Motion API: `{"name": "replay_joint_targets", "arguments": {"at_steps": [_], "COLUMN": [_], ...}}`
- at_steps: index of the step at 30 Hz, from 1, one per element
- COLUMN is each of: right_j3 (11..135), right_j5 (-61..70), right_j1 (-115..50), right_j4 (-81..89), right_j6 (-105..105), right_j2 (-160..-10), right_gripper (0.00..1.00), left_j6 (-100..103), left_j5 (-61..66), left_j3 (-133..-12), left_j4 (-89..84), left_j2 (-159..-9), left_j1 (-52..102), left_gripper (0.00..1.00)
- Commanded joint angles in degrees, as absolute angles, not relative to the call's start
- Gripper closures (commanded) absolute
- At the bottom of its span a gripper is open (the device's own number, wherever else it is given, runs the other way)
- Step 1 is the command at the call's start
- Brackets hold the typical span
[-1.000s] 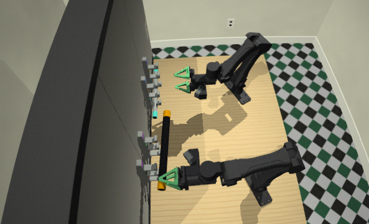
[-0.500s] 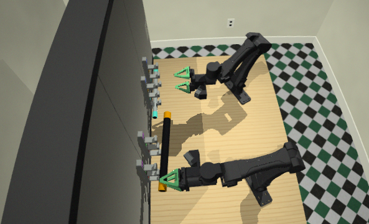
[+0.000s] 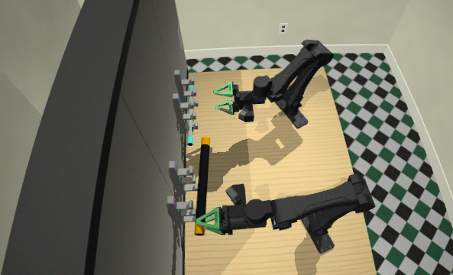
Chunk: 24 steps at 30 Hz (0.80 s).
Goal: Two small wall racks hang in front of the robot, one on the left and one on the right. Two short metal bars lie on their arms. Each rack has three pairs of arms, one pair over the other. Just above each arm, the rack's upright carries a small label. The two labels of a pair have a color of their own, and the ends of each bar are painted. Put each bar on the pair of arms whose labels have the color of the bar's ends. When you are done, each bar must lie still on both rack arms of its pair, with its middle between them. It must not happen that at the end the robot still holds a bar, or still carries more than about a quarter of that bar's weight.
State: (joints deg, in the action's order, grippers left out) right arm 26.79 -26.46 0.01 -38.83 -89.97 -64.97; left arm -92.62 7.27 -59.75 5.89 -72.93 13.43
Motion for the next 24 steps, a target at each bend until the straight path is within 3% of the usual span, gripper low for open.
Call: {"name": "replay_joint_targets", "arguments": {"at_steps": [1, 24], "right_j3": [25.9, 25.9], "right_j5": [-26.8, -26.8], "right_j1": [0.7, 0.7], "right_j4": [-39.6, -39.6], "right_j6": [-90.0, -90.0], "right_j2": [-65.6, -65.6], "right_gripper": [0.0, 0.0], "left_j6": [-90.1, -90.1], "left_j5": [7.8, 7.7], "left_j3": [-61.0, -62.0], "left_j4": [9.6, 9.0], "left_j2": [-70.8, -71.0], "left_j1": [13.1, 13.2], "left_gripper": [1.0, 1.0]}}
